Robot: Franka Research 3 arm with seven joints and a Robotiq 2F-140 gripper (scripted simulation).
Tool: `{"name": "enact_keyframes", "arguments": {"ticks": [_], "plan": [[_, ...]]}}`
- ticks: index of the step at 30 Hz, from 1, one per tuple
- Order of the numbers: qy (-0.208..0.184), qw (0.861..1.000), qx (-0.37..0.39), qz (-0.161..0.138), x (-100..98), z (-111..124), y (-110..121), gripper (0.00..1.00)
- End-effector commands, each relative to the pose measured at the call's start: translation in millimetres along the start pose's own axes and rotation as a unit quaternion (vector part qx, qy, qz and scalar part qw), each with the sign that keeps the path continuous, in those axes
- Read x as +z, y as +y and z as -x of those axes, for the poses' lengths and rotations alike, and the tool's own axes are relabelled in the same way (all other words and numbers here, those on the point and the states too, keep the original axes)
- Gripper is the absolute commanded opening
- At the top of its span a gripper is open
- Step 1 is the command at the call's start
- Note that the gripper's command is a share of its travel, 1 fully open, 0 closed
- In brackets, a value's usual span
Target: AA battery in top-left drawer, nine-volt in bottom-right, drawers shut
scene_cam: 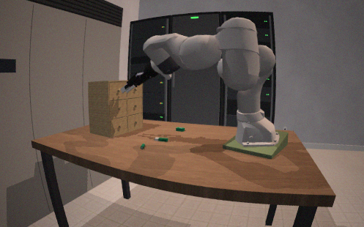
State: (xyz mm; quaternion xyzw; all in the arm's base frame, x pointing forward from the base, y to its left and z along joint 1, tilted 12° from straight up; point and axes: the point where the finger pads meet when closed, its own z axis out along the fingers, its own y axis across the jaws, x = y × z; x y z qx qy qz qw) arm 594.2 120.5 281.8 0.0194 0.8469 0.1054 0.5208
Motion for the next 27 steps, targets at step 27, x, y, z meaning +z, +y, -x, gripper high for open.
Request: {"name": "enact_keyframes", "arguments": {"ticks": [27], "plan": [[0.000,1.000,-0.002,0.001,6.6,4.2,0.7,0.20]]}}
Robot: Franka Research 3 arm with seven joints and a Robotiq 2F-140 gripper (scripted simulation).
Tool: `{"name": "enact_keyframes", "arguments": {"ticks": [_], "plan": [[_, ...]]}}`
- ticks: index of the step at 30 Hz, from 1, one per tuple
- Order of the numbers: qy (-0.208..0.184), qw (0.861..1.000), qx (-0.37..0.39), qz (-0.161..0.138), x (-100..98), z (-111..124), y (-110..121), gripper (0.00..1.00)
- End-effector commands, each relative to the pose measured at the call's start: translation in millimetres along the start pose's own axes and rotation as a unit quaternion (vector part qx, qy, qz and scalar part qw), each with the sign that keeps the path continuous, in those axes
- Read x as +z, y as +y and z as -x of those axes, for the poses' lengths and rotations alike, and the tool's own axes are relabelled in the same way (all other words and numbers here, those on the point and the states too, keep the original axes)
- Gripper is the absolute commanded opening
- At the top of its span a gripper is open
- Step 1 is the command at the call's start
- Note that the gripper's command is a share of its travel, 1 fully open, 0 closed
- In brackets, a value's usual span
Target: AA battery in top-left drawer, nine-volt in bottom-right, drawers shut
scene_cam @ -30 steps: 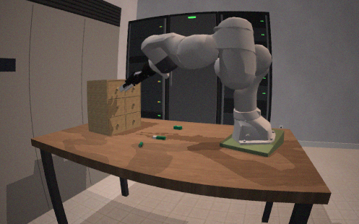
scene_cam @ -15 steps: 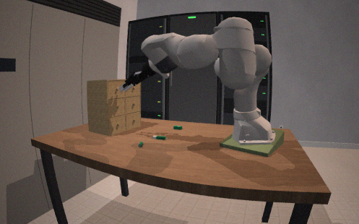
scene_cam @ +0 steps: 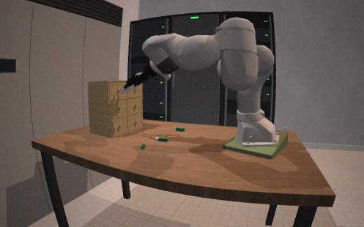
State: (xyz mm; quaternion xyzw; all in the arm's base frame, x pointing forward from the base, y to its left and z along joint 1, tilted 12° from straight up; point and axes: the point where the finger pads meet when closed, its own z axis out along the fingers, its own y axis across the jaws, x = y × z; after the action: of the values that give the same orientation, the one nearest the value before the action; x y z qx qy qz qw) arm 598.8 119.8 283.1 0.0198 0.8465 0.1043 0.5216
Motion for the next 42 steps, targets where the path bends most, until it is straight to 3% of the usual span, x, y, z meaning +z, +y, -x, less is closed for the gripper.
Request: {"name": "enact_keyframes", "arguments": {"ticks": [1,19,42], "plan": [[0.000,1.000,-0.001,0.002,4.5,1.6,1.5,0.20],[0.000,1.000,-0.001,0.002,25.6,13.8,1.6,0.20],[0.000,1.000,-0.001,0.002,27.3,14.8,1.6,0.20]]}}
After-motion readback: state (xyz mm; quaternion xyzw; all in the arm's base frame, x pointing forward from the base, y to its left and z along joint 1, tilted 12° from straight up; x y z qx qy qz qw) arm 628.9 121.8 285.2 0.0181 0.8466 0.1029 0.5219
